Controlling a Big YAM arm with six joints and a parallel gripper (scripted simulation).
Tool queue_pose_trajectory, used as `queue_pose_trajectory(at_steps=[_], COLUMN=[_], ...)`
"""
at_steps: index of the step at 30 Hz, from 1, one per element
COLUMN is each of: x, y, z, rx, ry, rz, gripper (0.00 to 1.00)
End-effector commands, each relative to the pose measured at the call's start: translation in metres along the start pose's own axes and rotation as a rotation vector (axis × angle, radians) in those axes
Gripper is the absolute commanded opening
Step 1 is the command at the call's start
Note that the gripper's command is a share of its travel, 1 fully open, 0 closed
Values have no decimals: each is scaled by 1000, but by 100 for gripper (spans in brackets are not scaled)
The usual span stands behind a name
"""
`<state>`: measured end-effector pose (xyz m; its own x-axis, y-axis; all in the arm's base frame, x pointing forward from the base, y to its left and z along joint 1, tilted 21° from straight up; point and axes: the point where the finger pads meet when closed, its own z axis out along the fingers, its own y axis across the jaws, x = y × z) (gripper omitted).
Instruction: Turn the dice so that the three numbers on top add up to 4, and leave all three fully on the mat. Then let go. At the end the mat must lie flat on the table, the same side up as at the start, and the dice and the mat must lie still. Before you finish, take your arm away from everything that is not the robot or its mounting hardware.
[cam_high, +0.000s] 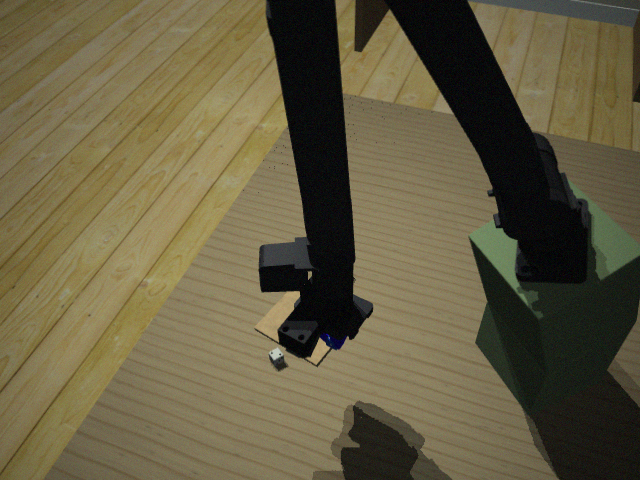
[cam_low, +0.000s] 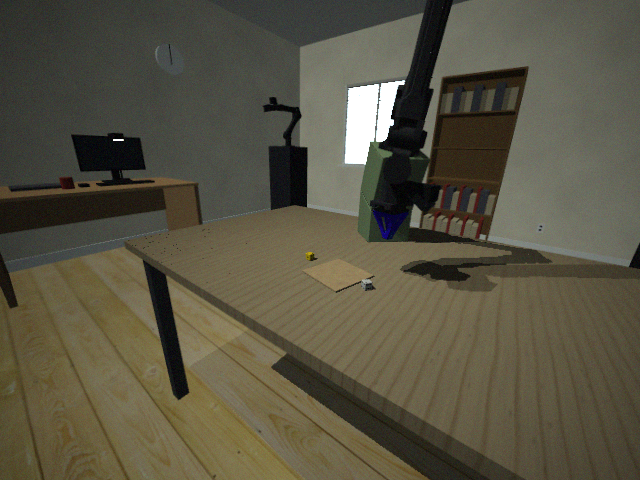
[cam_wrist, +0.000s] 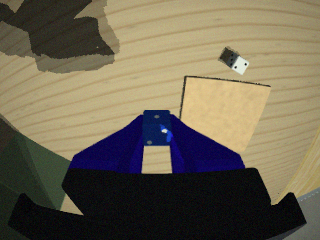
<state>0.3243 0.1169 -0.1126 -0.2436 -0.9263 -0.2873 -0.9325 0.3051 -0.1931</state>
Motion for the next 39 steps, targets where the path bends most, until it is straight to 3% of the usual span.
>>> queue_pose_trajectory(at_steps=[1, 6, 21, 24, 25, 33, 39], x=[-10, -12, -31, -32, -42, -44, -54], y=[-6, -5, -26, -26, -39, -42, -52], z=[0, 3, 10, 10, 1, 11, 7], rx=[10, 0, -5, -5, 14, -4, 1], ry=[-18, -12, -7, -7, -36, -9, -24], rz=[34, 118, 678, 685, 767, 1030, 1202], gripper=[15, 15, 15, 15, 15, 15, 15])
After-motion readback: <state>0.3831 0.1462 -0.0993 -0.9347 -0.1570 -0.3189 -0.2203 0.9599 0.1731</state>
